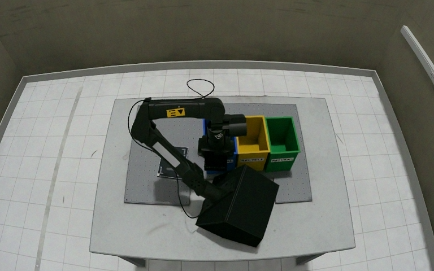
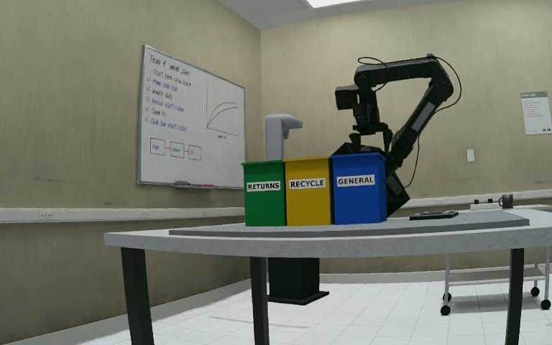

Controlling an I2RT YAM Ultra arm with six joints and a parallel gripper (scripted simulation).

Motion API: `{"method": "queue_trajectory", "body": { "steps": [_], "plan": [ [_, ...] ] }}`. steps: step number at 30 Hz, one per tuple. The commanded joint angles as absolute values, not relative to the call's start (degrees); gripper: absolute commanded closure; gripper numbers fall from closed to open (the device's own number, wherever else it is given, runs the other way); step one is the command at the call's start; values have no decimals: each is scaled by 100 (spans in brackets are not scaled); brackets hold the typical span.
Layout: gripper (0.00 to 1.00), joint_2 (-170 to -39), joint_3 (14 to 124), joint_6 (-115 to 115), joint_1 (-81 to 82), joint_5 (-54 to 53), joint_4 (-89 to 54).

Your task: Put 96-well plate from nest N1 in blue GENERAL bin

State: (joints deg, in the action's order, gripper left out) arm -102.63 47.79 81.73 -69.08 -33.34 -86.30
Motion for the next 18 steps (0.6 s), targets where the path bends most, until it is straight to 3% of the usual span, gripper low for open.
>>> {"method": "queue_trajectory", "body": {
  "steps": [1, 18],
  "plan": [
    [100, -10122, 5102, 7863, -6719, -3713, -8821],
    [100, -10467, 5921, 7010, -5778, -4403, -8942]
  ]
}}
